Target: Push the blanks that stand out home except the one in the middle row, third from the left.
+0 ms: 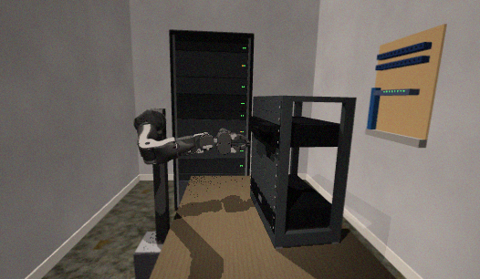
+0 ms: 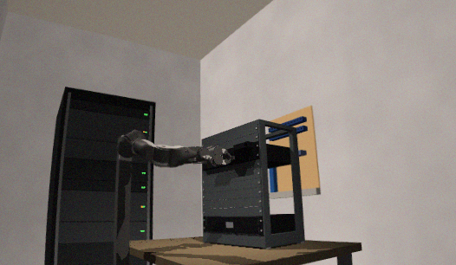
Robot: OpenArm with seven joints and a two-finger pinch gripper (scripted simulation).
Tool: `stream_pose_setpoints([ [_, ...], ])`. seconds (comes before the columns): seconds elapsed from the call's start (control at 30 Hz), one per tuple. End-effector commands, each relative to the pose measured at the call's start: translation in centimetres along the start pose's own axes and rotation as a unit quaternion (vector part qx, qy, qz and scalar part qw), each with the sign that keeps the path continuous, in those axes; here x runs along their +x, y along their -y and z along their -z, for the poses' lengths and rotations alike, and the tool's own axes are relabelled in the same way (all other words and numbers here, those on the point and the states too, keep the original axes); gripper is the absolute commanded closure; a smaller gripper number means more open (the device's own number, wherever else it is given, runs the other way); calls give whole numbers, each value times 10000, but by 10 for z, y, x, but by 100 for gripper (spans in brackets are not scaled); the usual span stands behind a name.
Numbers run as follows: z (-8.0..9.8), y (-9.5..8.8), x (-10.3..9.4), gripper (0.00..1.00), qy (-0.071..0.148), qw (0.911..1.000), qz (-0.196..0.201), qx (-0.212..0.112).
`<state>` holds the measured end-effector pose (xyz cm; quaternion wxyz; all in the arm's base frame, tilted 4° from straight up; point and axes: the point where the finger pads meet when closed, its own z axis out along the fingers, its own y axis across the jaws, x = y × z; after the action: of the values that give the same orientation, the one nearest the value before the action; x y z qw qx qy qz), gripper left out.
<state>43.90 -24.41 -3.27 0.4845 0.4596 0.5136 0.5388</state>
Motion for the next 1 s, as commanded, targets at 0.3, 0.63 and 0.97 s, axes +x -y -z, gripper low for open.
stream_pose_setpoints([
  [0.3, 21, -6, -3, 100, 80, 9999, -88, -115],
  [0.63, 25, -43, -12, 100, 85, 9999, -91, -114],
  [0.97, 27, -69, -18, 100, 88, 9999, -94, -114],
])
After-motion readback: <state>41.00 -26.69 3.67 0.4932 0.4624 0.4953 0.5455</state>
